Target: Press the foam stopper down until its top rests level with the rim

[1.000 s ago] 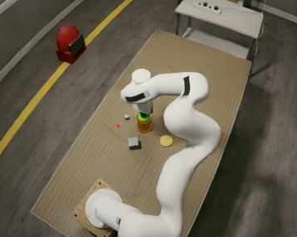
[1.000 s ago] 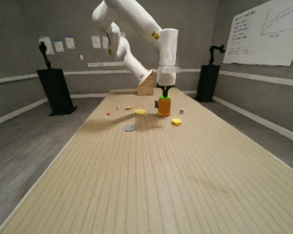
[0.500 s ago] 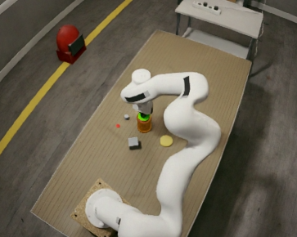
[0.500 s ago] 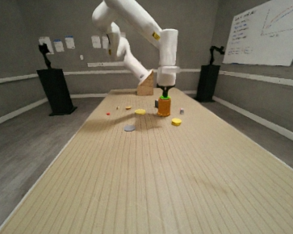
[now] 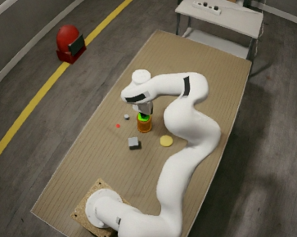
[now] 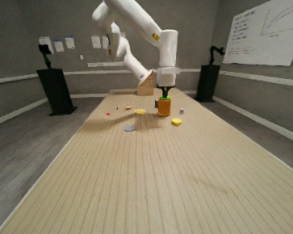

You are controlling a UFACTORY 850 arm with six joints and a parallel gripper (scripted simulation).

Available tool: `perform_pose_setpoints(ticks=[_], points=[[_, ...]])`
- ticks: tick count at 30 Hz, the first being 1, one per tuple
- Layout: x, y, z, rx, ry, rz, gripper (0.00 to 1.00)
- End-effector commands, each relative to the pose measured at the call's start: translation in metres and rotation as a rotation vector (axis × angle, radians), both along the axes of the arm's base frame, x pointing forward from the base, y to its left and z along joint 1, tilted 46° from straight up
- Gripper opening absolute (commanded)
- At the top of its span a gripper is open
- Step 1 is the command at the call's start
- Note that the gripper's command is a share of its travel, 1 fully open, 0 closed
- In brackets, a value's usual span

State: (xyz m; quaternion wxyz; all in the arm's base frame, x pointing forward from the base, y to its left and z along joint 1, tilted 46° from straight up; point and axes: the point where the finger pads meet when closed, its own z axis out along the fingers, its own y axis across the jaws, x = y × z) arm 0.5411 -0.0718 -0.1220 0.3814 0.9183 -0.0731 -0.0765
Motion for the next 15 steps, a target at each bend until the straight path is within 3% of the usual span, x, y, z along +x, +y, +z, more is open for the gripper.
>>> perform_pose_setpoints(ticks=[1,15], points=[[0.0005,-0.0009,-0.001,0.0,-0.002,0.001,0.0],[-0.0007,-0.0051,-0.0052,0.0,-0.002,0.001,0.0]])
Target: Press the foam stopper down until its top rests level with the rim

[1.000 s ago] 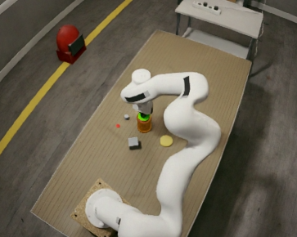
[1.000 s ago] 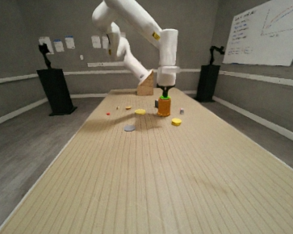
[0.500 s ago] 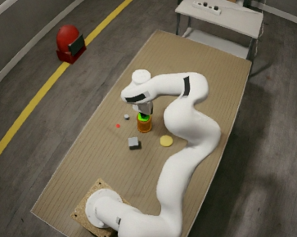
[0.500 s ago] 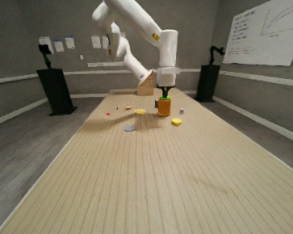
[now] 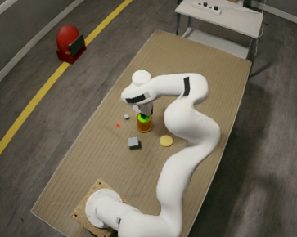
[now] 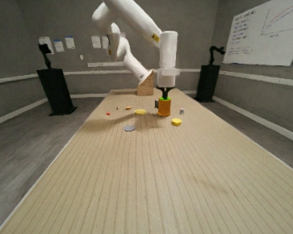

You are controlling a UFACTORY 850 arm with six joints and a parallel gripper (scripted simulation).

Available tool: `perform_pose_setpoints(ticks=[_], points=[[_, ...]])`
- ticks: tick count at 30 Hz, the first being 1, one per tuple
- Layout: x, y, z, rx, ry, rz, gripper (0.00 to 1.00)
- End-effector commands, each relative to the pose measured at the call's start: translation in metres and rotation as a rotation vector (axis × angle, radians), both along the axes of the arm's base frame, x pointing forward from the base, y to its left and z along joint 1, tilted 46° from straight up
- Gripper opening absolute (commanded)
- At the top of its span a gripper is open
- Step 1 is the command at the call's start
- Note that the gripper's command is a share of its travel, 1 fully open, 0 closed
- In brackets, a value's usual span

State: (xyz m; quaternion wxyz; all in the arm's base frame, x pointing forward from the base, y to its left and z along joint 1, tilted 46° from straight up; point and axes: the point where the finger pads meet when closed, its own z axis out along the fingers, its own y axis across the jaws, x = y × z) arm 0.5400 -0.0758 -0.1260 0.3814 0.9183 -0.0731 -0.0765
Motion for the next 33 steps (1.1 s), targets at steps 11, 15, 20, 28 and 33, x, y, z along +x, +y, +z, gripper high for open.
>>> perform_pose_setpoints(ticks=[11,15,20,28,33], points=[[-0.001,-0.005,-0.005,0.0,-0.002,0.001,0.0],[-0.001,-0.007,-0.007,0.0,-0.002,0.001,0.0],[-0.002,-0.009,-0.009,0.0,-0.002,0.001,0.0],[-0.002,-0.011,-0.011,0.0,-0.002,0.001,0.0],[-0.003,-0.013,-0.013,0.0,-0.002,0.001,0.0]])
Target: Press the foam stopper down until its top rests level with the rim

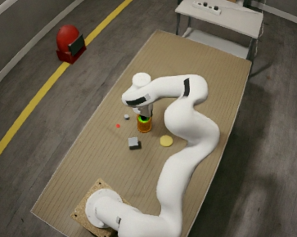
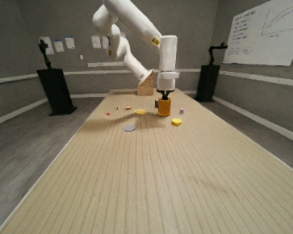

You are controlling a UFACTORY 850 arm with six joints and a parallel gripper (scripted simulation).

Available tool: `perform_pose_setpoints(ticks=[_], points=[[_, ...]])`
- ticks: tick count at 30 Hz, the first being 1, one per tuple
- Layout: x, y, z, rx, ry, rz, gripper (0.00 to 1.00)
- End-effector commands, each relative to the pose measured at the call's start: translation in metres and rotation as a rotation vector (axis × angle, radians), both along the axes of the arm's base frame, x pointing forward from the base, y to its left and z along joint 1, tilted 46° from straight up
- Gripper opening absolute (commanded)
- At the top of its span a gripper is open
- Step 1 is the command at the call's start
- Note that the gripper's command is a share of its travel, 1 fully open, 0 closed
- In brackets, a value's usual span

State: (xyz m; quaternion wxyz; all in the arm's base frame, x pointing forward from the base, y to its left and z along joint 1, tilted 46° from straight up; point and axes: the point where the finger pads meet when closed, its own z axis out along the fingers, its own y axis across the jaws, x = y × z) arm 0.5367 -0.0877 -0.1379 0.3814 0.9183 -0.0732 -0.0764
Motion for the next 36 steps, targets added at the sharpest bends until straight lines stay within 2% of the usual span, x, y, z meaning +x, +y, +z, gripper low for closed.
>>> perform_pose_setpoints(ticks=[1,36], points=[[0.0003,-0.0015,-0.0017,0.001,-0.002,0.001,0.0],[-0.0014,-0.0074,-0.0077,0.001,-0.002,0.001,0.0]])
